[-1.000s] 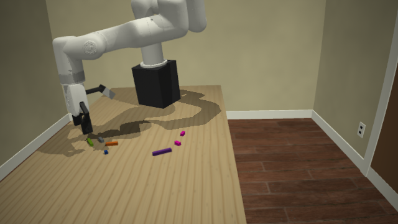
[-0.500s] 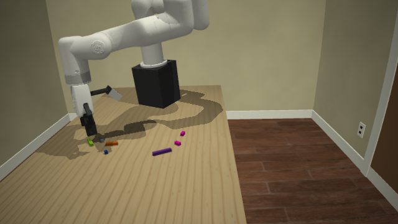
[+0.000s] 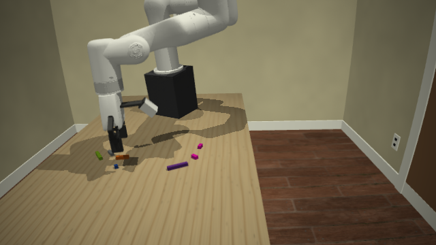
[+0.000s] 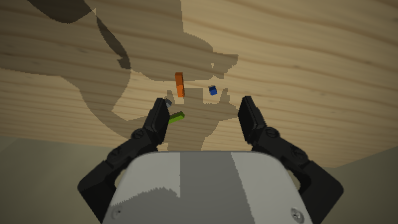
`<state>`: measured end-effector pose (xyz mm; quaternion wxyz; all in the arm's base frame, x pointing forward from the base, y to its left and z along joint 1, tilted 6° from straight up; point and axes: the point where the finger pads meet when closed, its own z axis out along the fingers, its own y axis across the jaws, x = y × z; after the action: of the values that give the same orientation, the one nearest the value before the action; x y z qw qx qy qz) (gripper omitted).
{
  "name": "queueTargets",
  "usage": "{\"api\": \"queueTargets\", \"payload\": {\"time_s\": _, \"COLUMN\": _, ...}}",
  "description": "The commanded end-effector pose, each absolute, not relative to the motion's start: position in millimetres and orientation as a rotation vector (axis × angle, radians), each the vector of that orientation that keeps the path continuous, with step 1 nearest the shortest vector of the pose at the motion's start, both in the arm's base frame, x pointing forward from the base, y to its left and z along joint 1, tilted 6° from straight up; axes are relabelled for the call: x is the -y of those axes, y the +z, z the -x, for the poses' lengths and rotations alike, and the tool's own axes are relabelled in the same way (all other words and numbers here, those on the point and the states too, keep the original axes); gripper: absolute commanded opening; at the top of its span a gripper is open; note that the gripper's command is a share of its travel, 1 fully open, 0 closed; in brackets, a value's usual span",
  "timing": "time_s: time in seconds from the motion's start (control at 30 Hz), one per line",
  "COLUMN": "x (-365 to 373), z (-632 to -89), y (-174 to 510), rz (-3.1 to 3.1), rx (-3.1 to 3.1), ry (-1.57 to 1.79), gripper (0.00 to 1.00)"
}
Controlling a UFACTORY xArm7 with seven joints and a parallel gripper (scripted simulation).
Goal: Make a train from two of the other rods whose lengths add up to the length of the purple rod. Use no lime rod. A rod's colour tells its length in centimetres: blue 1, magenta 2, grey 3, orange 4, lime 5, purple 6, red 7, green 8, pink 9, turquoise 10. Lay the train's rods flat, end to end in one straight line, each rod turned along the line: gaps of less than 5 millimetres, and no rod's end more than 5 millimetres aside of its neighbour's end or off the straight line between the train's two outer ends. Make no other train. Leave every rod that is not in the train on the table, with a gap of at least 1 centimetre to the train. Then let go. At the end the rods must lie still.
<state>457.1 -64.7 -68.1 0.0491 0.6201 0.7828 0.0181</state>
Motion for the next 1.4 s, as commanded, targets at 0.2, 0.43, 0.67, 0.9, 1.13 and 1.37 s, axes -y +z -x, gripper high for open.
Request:
{"api": "queueTargets", "payload": {"time_s": 0.2, "x": 16.2, "z": -459.7, "y": -68.6, "rz": -2.211, "rx": -2.086, "ry": 0.056, "gripper": 1.0}}
{"api": "queueTargets", "payload": {"time_s": 0.43, "x": -28.6, "z": -456.4, "y": -70.7, "rz": -2.455, "rx": -1.8, "ry": 0.075, "gripper": 1.0}}
{"api": "queueTargets", "payload": {"time_s": 0.67, "x": -66.6, "z": -450.2, "y": -72.5, "rz": -2.634, "rx": -1.534, "ry": 0.093, "gripper": 1.0}}
{"api": "queueTargets", "payload": {"time_s": 0.9, "x": -95.6, "z": -443.2, "y": -73.7, "rz": -2.753, "rx": -1.317, "ry": 0.107, "gripper": 1.0}}
{"api": "queueTargets", "payload": {"time_s": 1.13, "x": -112.6, "z": -438.3, "y": -74.4, "rz": -2.815, "rx": -1.185, "ry": 0.115, "gripper": 1.0}}
{"api": "queueTargets", "payload": {"time_s": 1.37, "x": -113.3, "z": -438.0, "y": -74.4, "rz": -2.818, "rx": -1.18, "ry": 0.116, "gripper": 1.0}}
